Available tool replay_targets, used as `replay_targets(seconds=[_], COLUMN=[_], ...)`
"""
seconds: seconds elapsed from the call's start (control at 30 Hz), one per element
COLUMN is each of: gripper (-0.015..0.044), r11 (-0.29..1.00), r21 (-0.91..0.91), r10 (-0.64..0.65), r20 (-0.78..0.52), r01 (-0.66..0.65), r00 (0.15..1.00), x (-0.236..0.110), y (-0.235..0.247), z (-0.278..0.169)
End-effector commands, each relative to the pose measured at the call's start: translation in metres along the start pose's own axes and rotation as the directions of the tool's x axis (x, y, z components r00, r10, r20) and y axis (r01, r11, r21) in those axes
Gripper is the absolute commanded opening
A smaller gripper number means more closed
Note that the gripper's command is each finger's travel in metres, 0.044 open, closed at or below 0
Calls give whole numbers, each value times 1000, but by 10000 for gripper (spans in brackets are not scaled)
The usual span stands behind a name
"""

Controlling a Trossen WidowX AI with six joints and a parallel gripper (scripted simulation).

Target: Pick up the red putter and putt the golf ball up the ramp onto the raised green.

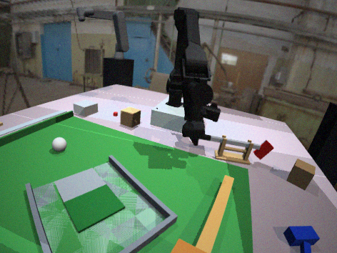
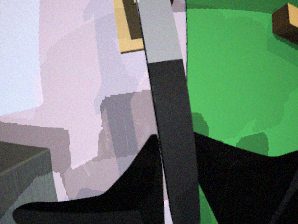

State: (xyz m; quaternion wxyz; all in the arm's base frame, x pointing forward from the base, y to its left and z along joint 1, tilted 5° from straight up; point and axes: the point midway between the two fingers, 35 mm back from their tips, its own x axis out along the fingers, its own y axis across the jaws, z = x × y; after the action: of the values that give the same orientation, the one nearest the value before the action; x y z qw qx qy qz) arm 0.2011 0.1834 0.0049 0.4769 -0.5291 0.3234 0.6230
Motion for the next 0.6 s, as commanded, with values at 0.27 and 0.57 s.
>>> replay_targets(seconds=[0.27,0.57], gripper=[0,0], r11=[1000,1000], r21=[0,0], r10=[1,2], r20=[0,1], r01=[-1,-2], r00=[1000,1000], x=[-10,-66], y=[-2,-5], z=[3,19])
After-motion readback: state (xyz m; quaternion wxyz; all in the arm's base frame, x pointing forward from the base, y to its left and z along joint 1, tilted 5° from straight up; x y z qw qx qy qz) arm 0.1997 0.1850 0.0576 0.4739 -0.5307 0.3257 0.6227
